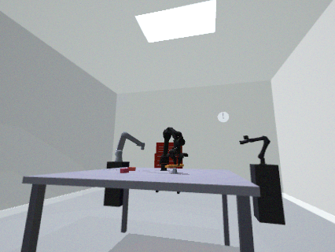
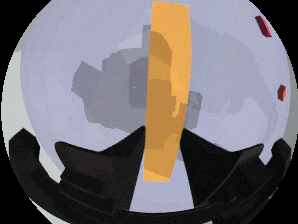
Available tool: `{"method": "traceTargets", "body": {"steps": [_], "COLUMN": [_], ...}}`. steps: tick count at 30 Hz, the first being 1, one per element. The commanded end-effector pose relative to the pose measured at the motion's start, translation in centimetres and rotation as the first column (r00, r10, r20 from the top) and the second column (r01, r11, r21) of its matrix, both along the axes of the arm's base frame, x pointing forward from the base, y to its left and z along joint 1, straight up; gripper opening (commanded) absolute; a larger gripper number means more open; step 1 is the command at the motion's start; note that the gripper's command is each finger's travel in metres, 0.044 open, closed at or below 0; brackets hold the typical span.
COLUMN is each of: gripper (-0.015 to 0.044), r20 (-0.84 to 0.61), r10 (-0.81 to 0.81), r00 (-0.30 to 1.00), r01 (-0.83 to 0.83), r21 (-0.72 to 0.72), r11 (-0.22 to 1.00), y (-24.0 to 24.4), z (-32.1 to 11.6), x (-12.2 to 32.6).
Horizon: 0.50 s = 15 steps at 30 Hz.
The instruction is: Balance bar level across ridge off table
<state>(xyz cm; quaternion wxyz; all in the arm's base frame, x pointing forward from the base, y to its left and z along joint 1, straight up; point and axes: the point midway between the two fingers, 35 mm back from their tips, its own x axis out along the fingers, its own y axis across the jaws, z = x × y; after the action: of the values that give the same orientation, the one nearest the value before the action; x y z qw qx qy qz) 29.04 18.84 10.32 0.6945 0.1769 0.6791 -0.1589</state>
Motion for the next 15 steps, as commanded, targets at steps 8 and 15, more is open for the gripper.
{"method": "traceTargets", "body": {"steps": [8, 15], "gripper": [0.0000, 0.0000], "r20": [0.000, 0.000], "r10": [0.006, 0.006], "r00": [1.000, 1.000], "r01": [-0.006, -0.006], "r21": [-0.002, -0.002], "r11": [1.000, 1.000], "y": [-0.05, -0.05], "z": [-0.17, -0.23], "x": [0.00, 0.00]}}
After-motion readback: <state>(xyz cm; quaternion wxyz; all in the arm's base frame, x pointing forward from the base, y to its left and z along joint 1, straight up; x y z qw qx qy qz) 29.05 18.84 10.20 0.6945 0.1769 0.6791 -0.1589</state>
